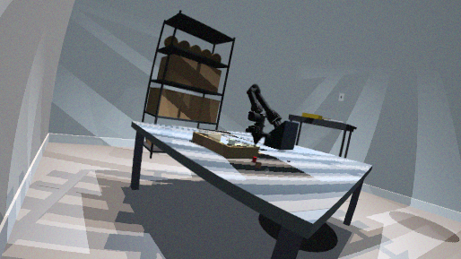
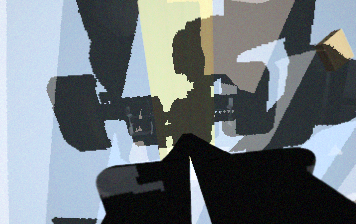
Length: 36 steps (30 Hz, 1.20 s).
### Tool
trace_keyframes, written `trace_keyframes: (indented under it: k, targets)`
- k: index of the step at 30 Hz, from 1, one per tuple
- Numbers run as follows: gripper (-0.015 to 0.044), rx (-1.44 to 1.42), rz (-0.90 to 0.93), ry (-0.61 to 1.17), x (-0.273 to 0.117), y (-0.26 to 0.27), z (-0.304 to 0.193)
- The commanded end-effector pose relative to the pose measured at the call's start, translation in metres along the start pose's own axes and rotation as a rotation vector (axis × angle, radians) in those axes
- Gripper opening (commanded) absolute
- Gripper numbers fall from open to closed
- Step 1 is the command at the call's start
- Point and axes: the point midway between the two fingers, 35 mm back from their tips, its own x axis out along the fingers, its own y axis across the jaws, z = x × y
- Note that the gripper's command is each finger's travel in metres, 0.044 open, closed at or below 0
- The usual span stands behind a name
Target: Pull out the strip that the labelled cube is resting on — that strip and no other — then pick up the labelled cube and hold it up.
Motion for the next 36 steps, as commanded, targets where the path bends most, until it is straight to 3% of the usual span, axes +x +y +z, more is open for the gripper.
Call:
trace_keyframes:
  k: [1,6,12,18,34,36]
  targets:
    - [0.0000,-0.005,0.000,0.029,0.003,-0.001,-0.010]
    - [0.0000,-0.005,0.000,0.029,0.003,-0.001,-0.010]
    - [0.0000,-0.004,0.003,0.027,-0.040,0.000,0.003]
    - [0.0000,-0.004,0.002,0.028,-0.042,-0.001,0.002]
    - [0.0420,0.124,0.000,0.025,-0.044,-0.004,0.063]
    - [0.0440,0.124,0.001,0.025,-0.045,-0.004,0.070]
